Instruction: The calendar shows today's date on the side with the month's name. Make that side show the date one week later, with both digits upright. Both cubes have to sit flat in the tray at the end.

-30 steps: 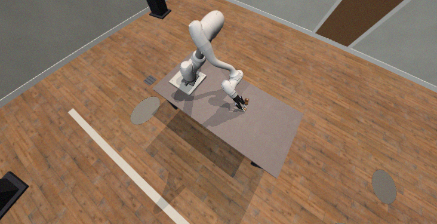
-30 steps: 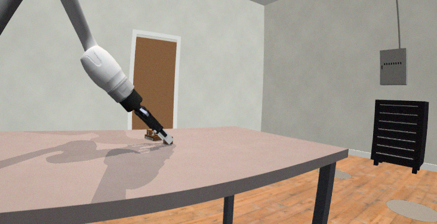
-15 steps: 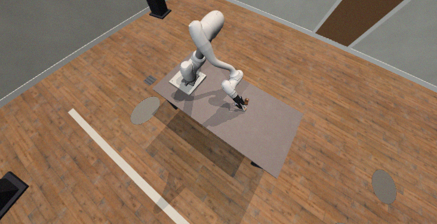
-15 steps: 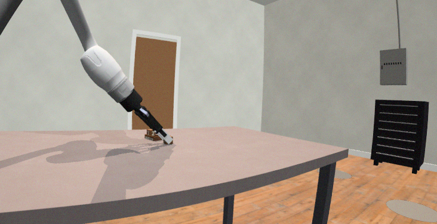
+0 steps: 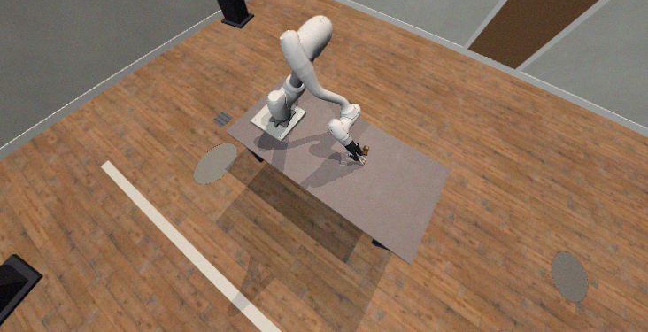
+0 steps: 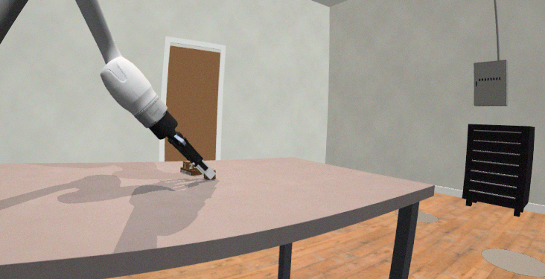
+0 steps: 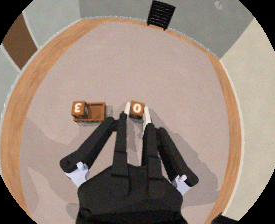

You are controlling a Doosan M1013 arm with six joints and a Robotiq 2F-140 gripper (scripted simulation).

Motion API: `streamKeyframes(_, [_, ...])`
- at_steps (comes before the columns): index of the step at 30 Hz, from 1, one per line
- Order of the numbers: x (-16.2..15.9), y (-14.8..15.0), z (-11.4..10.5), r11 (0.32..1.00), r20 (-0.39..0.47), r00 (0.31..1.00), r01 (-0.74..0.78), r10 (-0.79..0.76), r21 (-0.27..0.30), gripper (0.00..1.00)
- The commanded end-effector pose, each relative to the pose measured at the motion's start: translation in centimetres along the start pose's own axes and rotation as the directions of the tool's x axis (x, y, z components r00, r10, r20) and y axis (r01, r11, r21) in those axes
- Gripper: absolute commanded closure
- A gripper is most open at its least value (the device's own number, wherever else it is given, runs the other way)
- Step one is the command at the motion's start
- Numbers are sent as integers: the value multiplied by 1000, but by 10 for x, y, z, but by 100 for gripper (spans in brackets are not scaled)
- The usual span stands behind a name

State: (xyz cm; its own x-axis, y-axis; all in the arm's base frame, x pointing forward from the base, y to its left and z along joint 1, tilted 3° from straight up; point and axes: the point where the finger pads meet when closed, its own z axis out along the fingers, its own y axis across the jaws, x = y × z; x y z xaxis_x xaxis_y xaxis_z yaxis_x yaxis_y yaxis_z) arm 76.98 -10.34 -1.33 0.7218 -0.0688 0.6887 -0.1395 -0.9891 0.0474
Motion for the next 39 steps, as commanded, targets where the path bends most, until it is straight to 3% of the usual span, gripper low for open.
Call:
streamKeyframes(1, [0, 0, 0, 1000, 0, 1000, 0, 0, 0, 76])
streamKeyframes(26, [4, 0, -4, 1000, 0, 1000, 0, 0, 0, 76])
streamKeyframes(39, [39, 0, -39, 1000, 0, 1000, 0, 0, 0, 76])
